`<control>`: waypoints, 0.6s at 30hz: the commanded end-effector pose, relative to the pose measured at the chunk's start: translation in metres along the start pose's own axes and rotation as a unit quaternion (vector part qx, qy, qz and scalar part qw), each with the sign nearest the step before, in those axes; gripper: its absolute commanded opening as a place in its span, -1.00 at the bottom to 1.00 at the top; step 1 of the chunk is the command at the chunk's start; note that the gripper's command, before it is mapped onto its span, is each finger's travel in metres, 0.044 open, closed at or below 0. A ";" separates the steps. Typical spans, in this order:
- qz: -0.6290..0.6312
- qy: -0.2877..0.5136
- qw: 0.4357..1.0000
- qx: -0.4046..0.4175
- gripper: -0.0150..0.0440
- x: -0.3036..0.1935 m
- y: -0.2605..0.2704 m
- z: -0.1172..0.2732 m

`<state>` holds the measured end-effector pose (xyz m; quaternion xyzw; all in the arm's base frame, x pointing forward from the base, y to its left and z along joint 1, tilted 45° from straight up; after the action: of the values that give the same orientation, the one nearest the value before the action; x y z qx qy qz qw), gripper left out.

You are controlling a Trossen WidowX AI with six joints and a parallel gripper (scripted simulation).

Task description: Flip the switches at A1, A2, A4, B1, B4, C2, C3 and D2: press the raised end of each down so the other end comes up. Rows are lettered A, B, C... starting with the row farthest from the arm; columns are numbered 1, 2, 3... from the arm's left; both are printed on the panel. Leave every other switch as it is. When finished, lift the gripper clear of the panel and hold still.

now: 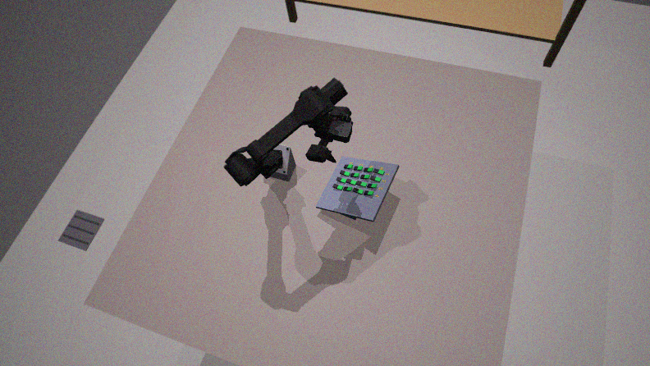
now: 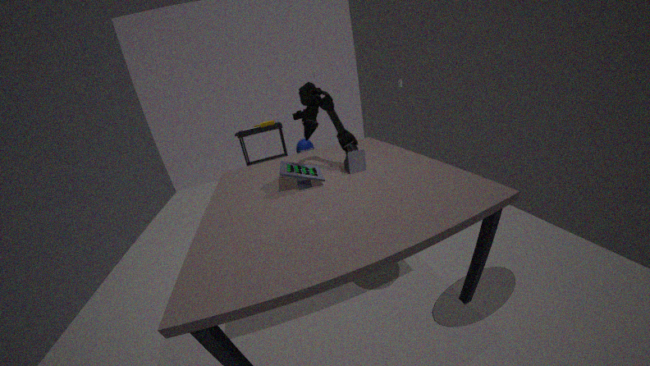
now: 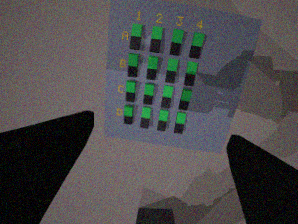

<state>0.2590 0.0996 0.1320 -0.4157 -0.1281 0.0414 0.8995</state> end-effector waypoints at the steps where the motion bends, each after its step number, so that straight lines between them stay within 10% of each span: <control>1: 0.001 0.001 1.000 0.000 0.78 0.002 0.002 -0.003; 7: 0.005 0.012 1.000 0.000 0.24 0.049 0.034 -0.093; 18: 0.004 -0.002 1.000 -0.004 -0.49 0.049 0.034 -0.132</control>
<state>0.3422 0.0472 0.0411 -0.4141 -0.1315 0.0446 0.8996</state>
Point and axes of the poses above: the point midway between the two fingers, 35 mm back from their tips, its own z axis back along the fingers, its own y axis across the jaws, x = y × z, the point moved 1 cm from there along z, back along the fingers, and after that the axes turned 14 degrees about z, right-handed, at the moved point
